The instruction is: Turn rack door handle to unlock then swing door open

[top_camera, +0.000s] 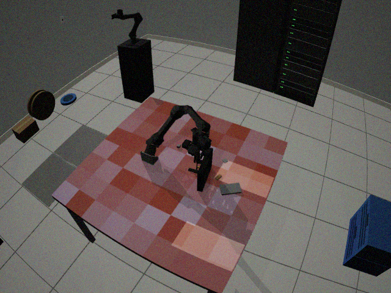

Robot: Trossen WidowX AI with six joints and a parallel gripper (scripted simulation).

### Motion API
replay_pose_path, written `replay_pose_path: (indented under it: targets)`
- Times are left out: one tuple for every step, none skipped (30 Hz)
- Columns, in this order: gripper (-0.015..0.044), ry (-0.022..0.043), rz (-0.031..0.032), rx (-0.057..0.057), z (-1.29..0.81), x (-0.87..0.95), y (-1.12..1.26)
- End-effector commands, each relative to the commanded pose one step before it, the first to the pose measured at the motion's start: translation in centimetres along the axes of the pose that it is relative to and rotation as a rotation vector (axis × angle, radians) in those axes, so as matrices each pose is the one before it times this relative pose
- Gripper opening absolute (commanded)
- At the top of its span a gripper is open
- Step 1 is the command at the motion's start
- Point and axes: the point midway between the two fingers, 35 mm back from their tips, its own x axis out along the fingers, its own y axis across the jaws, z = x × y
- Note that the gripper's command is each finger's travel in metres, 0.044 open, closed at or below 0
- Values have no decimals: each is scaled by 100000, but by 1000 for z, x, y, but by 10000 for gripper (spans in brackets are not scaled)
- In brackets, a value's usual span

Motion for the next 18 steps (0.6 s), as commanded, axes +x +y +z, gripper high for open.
replay_pose_path:
  targets:
    - [267, 71, 560, 1467, -32, 170, 243]
    - [260, 0, 0, 0, 0, 0, 0]
    - [253, 0, 0, 0, 0, 0, 0]
    - [247, 0, 0, 0, 0, 0, 0]
    - [240, 0, 0, 0, 0, 0, 0]
    - [233, 0, 0, 0, 0, 0, 0]
    - [227, 0, 0, 0, 0, 0, 0]
    - [220, 0, 0, 0, 0, 0, 0]
    - [213, 0, 0, 0, 0, 0, 0]
    - [207, 0, 0, 0, 0, 0, 0]
    - [200, 0, 0, 0, 0, 0, 0]
    - [193, 0, 0, 0, 0, 0, 0]
    - [187, 0, 0, 0, 0, 0, 0]
    - [180, 0, 0, 0, 0, 0, 0]
    - [173, 0, 0, 0, 0, 0, 0]
    - [167, 0, 0, 0, 0, 0, 0]
    - [160, 0, 0, 0, 0, 0, 0]
    - [153, 0, 0, 0, 0, 0, 0]
